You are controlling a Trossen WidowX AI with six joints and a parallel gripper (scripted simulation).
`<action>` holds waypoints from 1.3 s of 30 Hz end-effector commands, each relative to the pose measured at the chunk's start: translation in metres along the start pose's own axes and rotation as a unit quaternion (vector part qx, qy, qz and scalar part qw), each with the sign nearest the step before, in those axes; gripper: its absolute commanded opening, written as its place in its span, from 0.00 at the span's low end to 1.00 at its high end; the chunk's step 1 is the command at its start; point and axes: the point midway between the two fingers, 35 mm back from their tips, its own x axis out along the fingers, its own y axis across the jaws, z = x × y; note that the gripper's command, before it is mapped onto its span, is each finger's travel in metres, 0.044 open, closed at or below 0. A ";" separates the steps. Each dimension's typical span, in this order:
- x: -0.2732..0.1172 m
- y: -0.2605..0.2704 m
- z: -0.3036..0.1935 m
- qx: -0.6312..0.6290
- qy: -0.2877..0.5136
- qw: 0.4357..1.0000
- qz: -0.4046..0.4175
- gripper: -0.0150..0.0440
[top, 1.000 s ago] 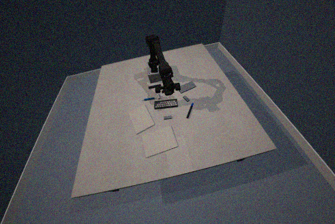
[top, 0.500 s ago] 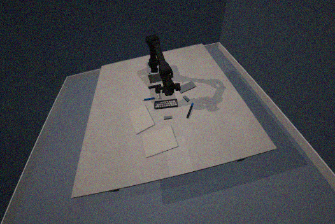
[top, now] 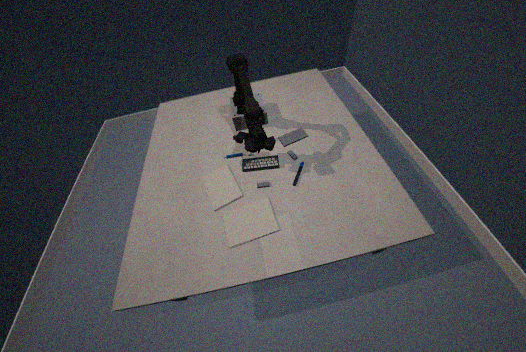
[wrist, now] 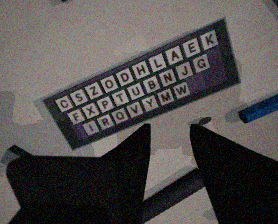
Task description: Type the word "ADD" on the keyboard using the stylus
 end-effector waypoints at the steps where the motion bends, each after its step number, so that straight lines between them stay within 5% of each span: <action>1: 0.024 -0.072 0.005 0.258 -0.058 0.961 -0.078 0.51; 10: 0.038 -0.147 -0.003 0.516 -0.154 0.832 -0.134 0.51; 39: 0.050 -0.146 -0.002 0.521 -0.156 0.828 -0.135 0.51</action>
